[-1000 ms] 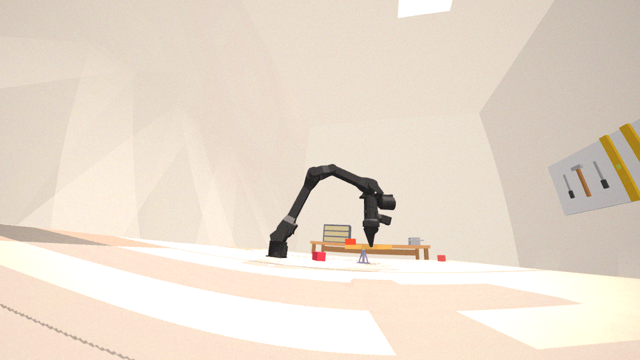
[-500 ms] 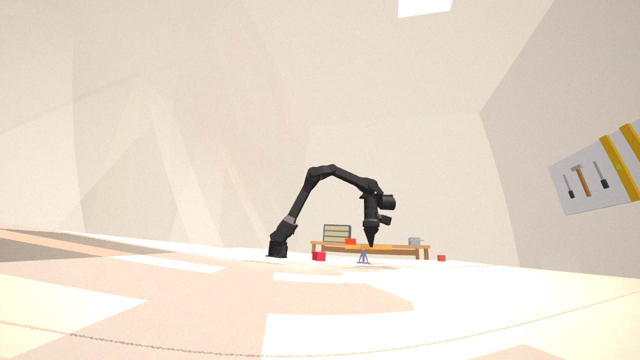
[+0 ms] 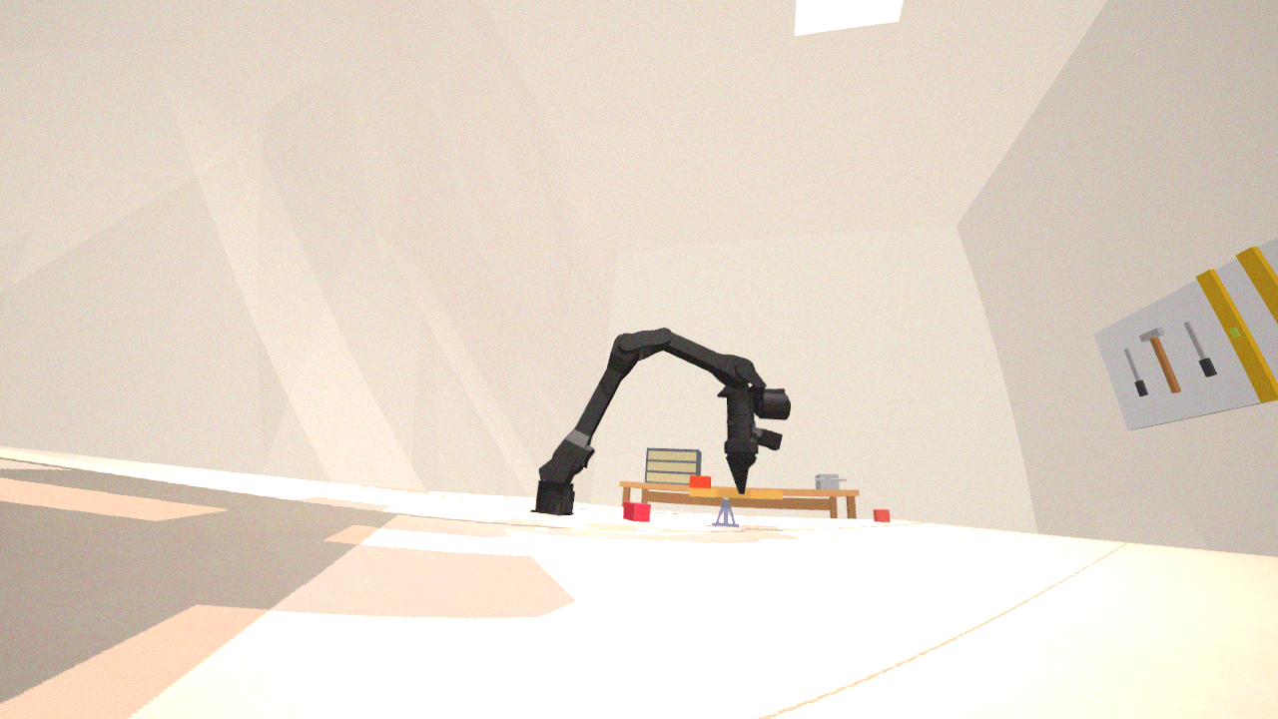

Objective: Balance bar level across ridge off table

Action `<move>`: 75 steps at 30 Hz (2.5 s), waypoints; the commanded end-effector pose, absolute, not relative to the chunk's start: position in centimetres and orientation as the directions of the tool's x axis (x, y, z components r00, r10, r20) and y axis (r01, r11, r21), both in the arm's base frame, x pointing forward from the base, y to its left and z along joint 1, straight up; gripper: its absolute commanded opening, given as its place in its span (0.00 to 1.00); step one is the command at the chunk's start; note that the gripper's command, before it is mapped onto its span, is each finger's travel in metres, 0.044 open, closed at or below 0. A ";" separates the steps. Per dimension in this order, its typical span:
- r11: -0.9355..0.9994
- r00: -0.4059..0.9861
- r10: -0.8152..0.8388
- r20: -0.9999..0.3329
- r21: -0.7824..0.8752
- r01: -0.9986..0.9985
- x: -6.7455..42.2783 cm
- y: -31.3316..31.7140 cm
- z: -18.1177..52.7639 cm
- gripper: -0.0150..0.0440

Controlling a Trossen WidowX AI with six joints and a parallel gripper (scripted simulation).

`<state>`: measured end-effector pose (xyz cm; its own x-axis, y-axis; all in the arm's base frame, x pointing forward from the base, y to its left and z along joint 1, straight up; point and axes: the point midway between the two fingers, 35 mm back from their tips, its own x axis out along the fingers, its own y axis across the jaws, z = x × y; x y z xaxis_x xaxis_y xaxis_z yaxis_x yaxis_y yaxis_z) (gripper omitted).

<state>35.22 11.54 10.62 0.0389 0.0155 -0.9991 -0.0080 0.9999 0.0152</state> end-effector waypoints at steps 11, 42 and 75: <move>1.000 0.037 0.015 -0.999 0.015 -0.008 35.2 11.5 10.7 0.25; 1.000 0.037 0.015 -0.999 0.015 -0.008 35.2 11.5 10.7 0.34; 1.000 0.037 0.015 -0.999 0.015 -0.008 35.2 11.5 10.7 0.54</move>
<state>35.20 11.53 10.70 0.0369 0.0149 -0.9992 -0.0078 0.9999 0.0146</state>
